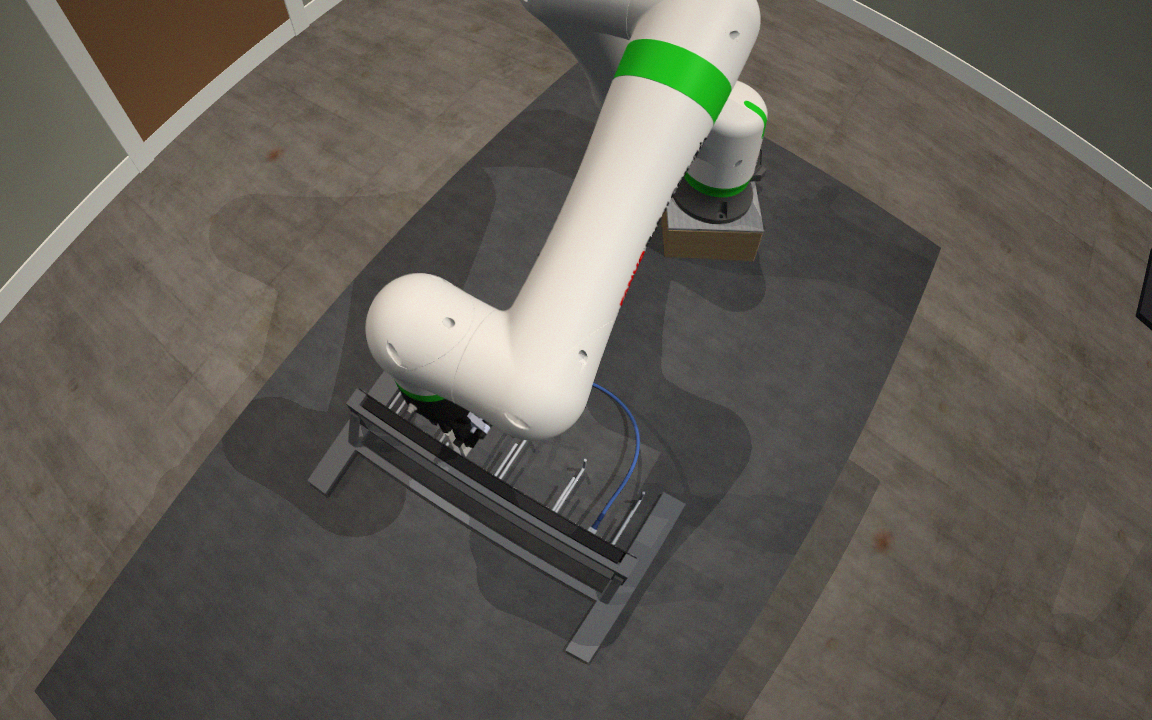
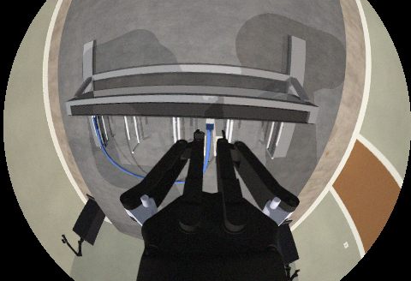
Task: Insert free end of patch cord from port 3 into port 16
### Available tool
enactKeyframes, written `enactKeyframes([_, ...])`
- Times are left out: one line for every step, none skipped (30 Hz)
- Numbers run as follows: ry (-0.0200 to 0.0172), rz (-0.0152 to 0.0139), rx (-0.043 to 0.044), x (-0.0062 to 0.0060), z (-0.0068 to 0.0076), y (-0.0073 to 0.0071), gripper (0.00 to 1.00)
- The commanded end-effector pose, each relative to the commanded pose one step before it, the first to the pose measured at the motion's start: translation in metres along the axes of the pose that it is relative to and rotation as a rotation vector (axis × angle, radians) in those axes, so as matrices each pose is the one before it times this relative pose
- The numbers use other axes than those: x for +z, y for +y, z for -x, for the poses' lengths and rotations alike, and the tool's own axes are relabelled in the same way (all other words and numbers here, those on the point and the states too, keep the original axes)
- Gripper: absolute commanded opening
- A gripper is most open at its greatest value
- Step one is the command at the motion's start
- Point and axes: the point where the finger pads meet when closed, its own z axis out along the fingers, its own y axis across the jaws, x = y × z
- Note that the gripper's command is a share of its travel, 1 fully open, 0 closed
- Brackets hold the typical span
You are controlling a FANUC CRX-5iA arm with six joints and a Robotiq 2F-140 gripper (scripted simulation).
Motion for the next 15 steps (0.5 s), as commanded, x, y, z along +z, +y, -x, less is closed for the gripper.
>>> enactKeyframes([0.00158,0.00019,-0.00012,-0.00043,-0.00064,0.00002,0.00])
enactKeyframes([-0.00015,0.00000,0.00000,0.00000,-0.00004,0.00000,0.00])
enactKeyframes([-0.00034,0.00000,-0.00001,-0.00001,-0.00009,0.00000,0.00])
enactKeyframes([-0.00056,0.00000,-0.00001,-0.00001,-0.00015,0.00000,0.00])
enactKeyframes([-0.00077,0.00000,-0.00002,-0.00002,-0.00020,0.00000,0.00])
enactKeyframes([-0.00094,-0.00001,-0.00002,-0.00002,-0.00025,0.00000,0.00])
enactKeyframes([-0.00105,-0.00001,-0.00002,-0.00003,-0.00027,0.00000,0.00])
enactKeyframes([-0.00109,-0.00001,-0.00003,-0.00003,-0.00028,0.00000,0.00])
enactKeyframes([-0.00105,-0.00001,-0.00002,-0.00003,-0.00027,0.00000,0.00])
enactKeyframes([-0.00094,-0.00001,-0.00002,-0.00002,-0.00024,0.00000,0.00])
enactKeyframes([-0.00077,-0.00001,-0.00002,-0.00002,-0.00020,0.00000,0.00])
enactKeyframes([-0.00056,0.00000,-0.00001,-0.00001,-0.00014,0.00000,0.00])
enactKeyframes([0.00000,0.00000,0.00000,0.00000,0.00000,0.00000,0.00])
enactKeyframes([0.00000,0.00000,0.00000,0.00000,0.00000,0.00000,0.00])
enactKeyframes([-0.00034,0.00000,-0.00001,-0.00001,-0.00009,0.00000,0.00])
